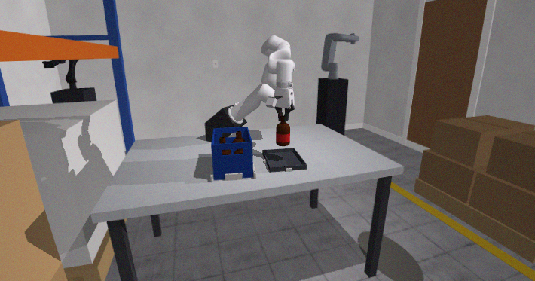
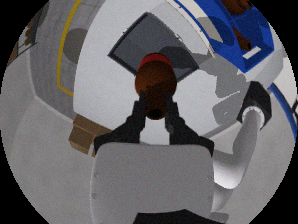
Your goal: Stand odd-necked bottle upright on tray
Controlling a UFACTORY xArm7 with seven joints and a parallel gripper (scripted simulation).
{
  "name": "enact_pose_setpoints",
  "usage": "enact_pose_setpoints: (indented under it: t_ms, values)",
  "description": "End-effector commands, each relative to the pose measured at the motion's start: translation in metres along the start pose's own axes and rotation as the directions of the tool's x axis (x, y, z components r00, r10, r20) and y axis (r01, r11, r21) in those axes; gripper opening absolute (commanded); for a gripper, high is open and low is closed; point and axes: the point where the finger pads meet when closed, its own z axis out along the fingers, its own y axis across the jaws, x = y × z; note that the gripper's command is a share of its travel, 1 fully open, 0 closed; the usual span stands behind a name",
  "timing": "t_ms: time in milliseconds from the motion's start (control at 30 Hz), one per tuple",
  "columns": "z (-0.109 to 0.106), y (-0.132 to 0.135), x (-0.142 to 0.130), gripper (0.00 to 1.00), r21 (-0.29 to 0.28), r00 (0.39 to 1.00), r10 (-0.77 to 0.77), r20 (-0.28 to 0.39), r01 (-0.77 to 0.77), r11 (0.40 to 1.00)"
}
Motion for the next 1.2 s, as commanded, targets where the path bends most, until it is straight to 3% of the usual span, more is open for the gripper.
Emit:
enact_pose_setpoints:
  t_ms: [0,433,1167]
  values:
    - [0.010,-0.003,0.001,0.00,0.005,1.000,-0.001,-0.003,0.001,1.000]
    - [0.043,-0.003,0.001,0.00,0.005,1.000,-0.001,-0.003,0.001,1.000]
    - [0.066,-0.003,0.001,0.00,0.005,1.000,-0.001,-0.003,0.001,1.000]
